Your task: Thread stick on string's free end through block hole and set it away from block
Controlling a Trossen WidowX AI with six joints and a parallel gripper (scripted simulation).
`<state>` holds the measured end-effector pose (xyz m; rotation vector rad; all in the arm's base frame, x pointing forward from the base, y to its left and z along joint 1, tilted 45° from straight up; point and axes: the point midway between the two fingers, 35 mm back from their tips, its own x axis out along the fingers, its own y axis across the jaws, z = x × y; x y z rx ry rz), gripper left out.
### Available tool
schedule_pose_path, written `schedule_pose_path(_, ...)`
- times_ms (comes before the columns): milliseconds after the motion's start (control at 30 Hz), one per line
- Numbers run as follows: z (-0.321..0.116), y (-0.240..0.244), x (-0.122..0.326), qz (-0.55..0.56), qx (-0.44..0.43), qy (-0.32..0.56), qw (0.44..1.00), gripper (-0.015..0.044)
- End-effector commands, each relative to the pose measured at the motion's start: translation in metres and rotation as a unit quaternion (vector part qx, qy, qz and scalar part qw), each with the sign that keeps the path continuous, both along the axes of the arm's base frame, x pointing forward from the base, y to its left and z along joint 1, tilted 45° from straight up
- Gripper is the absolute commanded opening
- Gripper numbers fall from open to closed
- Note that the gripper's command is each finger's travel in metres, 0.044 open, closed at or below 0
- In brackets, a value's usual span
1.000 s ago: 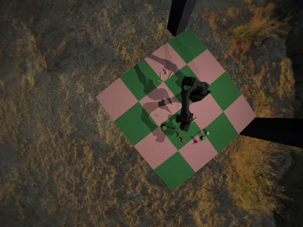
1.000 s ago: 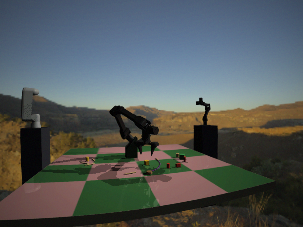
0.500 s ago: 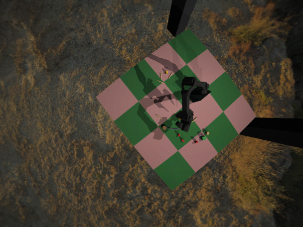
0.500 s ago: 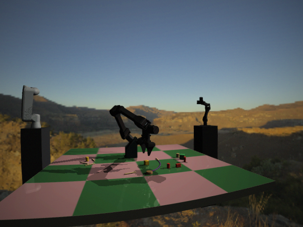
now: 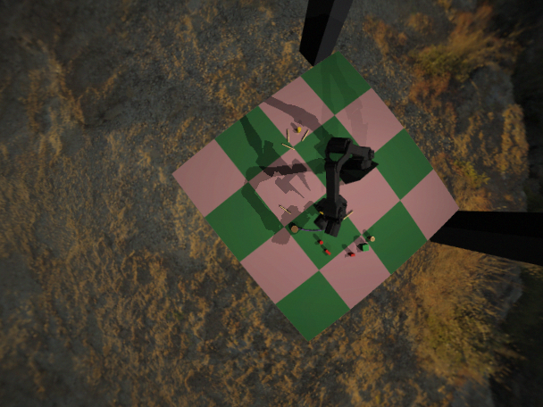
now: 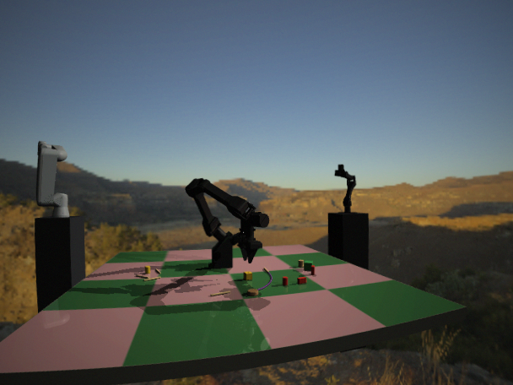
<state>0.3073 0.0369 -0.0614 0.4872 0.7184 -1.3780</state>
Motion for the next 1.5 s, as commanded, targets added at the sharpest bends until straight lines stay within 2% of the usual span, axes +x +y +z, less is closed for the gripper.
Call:
schedule_pose_path(0, 0.000, 0.001, 0.000, -0.002, 0.002, 0.000, 1.000, 0.0236)
schedule_pose_path(1467, -0.042, -0.042, 0.001, -0.002, 0.000, 0.000, 1.000, 0.0236)
